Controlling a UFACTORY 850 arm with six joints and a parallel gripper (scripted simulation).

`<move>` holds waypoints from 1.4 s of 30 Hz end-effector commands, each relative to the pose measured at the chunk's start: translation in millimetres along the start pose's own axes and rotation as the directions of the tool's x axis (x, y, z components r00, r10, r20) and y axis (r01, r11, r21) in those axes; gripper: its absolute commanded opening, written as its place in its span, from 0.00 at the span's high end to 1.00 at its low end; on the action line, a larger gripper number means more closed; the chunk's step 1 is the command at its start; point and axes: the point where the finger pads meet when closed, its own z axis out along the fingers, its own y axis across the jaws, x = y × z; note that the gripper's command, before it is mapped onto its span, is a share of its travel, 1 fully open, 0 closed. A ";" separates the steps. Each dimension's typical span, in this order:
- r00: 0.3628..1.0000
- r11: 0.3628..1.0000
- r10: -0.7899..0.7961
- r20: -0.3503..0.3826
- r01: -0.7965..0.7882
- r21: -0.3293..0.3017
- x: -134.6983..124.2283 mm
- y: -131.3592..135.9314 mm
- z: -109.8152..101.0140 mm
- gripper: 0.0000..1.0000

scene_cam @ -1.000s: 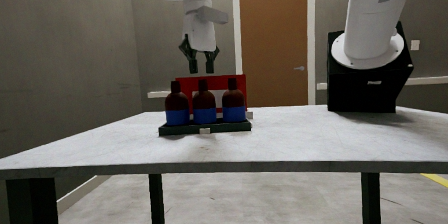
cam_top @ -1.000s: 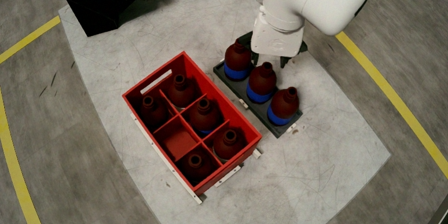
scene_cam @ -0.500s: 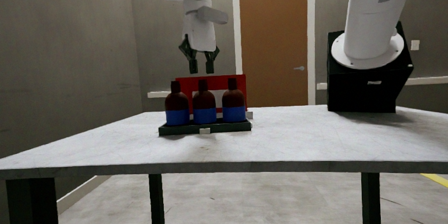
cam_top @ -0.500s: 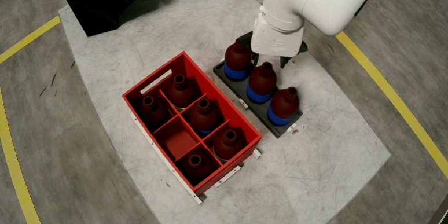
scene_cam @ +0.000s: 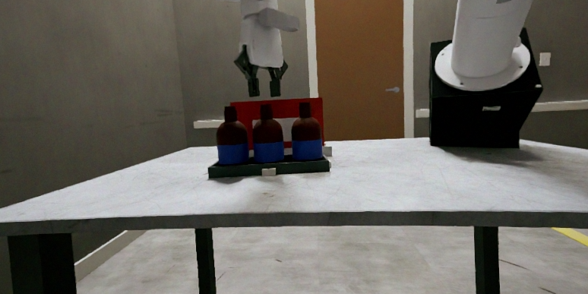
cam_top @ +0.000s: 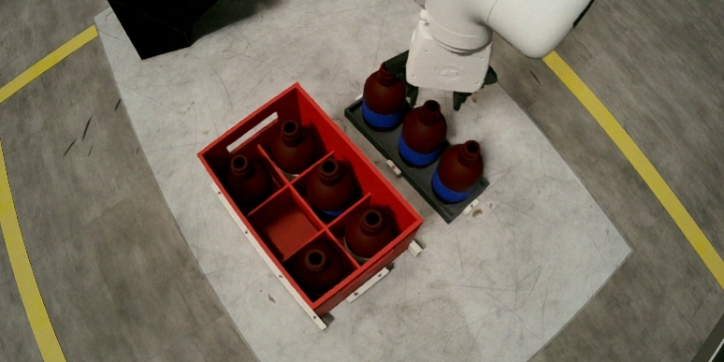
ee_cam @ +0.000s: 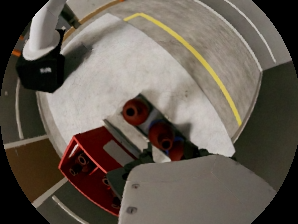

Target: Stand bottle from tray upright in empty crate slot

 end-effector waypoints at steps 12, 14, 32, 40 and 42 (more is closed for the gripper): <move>1.000 1.000 0.000 0.001 0.000 0.000 -0.5 0.3 -0.4 0.35; 1.000 1.000 0.000 0.001 0.000 0.000 -0.5 0.3 -0.4 0.35; 1.000 1.000 0.000 0.001 0.000 0.000 -0.5 0.4 7.3 0.35; 1.000 1.000 0.000 0.001 0.000 0.000 -0.5 0.4 16.5 0.35; 1.000 1.000 0.000 0.001 0.000 0.000 -0.5 0.4 19.1 0.35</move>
